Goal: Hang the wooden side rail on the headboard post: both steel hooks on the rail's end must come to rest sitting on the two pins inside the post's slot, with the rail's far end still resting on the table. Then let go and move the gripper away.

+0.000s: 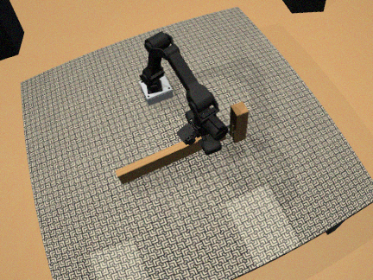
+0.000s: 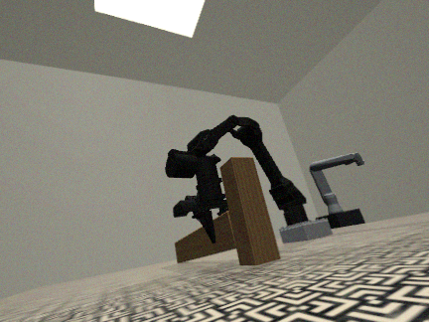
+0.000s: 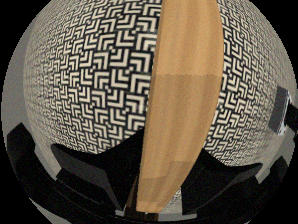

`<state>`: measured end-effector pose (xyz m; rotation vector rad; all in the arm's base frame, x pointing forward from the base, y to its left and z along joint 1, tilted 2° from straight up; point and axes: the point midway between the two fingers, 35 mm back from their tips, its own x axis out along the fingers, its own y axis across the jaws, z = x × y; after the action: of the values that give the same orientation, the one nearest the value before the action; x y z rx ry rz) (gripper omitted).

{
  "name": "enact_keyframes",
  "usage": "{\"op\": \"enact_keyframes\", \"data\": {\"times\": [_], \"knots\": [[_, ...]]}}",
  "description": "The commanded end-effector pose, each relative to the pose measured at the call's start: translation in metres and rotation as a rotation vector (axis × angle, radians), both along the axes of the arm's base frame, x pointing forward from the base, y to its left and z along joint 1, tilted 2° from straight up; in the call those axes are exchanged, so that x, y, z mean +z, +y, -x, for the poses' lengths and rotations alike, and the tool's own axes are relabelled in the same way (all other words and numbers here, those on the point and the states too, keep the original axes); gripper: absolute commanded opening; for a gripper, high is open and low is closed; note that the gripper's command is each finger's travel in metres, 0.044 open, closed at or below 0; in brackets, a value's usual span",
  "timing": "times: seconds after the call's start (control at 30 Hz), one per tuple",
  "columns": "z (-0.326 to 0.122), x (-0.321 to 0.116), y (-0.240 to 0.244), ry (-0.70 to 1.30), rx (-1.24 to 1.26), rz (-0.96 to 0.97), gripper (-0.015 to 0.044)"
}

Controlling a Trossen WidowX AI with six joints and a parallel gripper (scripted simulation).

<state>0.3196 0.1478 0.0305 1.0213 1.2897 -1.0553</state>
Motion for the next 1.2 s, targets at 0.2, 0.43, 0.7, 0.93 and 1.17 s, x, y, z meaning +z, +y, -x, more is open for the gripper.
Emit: {"op": "enact_keyframes", "data": {"times": [0.2,0.43,0.7,0.93,1.17], "knots": [[-0.0032,0.0073,0.0017,-0.017,0.004,-0.004,0.0000],[-0.0032,0.0078,0.0018,-0.017,0.004,-0.004,0.0000],[-0.0039,0.0069,0.0029,-0.017,0.004,-0.004,0.0000],[-0.0046,0.0061,0.0038,-0.017,0.004,-0.004,0.0000],[-0.0052,0.0053,0.0047,-0.017,0.004,-0.004,0.0000]]}}
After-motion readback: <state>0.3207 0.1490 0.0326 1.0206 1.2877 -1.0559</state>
